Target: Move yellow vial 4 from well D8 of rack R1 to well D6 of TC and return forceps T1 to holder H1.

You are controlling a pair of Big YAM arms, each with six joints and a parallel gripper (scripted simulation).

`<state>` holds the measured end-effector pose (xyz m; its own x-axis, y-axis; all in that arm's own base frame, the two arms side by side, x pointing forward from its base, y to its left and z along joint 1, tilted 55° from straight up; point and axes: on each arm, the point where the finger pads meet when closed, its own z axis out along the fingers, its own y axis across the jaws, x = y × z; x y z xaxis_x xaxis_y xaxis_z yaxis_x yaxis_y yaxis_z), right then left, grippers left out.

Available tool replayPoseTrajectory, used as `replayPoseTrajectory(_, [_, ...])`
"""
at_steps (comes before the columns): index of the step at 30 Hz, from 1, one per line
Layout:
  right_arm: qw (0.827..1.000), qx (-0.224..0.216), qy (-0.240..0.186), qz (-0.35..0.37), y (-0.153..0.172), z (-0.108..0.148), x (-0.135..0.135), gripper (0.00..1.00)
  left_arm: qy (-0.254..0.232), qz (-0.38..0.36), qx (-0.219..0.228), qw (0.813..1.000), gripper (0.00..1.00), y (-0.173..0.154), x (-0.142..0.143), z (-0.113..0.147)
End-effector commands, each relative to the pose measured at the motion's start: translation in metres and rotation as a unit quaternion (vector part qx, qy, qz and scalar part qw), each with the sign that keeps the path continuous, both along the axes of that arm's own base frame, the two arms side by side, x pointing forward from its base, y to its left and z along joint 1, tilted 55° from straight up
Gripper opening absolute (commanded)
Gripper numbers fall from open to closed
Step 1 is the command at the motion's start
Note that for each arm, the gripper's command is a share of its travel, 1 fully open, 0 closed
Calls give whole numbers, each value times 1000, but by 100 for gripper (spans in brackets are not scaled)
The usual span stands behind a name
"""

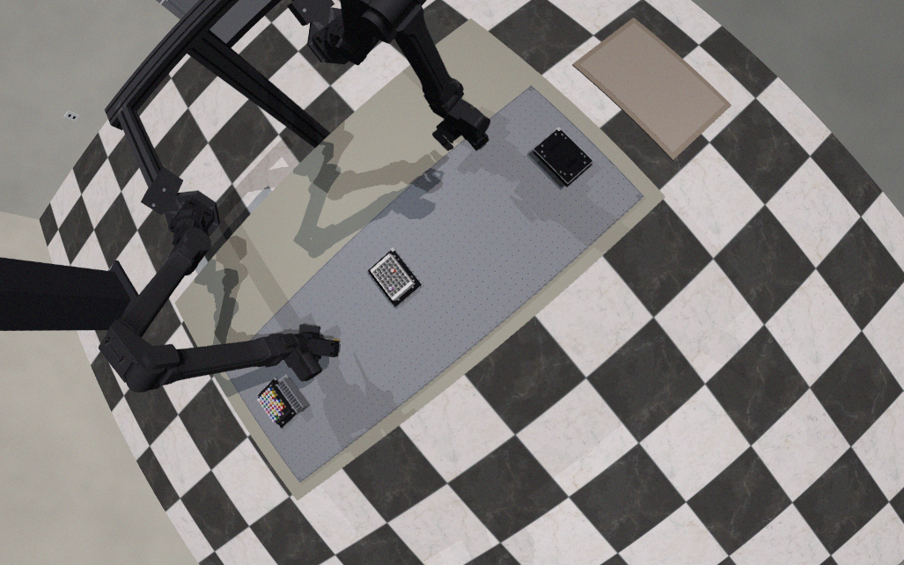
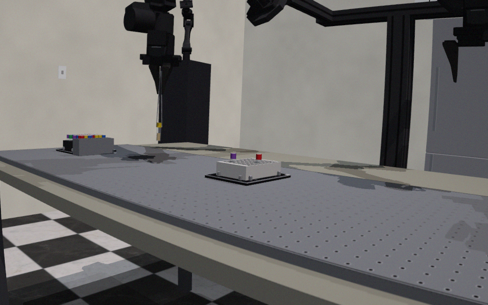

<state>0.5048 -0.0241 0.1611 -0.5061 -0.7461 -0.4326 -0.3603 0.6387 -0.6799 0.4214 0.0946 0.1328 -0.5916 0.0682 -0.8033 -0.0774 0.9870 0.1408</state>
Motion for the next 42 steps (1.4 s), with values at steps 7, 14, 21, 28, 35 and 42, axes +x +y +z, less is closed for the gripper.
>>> replayPoseTrajectory(7, [1000, 9, -1, 2, 22, -9, 2, 9, -24, -1, 11, 1000, 100, 3, 3, 17])
replayPoseTrajectory(14, [1000, 9, -4, 2, 30, -8, 2, 9, -24, -1, 11, 1000, 100, 3, 3, 17])
replayPoseTrajectory(21, [1000, 9, -6, 2, 42, -9, 2, 9, -24, -1, 11, 1000, 100, 3, 3, 17])
replayPoseTrajectory(28, [1000, 10, -6, 3, 53, -12, 2, 9, -24, -1, 11, 1000, 100, 3, 3, 17])
replayPoseTrajectory(35, [1000, 9, -3, 3, 62, -17, 3, 9, -24, -1, 11, 1000, 100, 3, 3, 17])
replayPoseTrajectory(42, [1000, 10, -5, 3, 73, -18, 4, 9, -24, -1, 11, 1000, 100, 3, 3, 17])
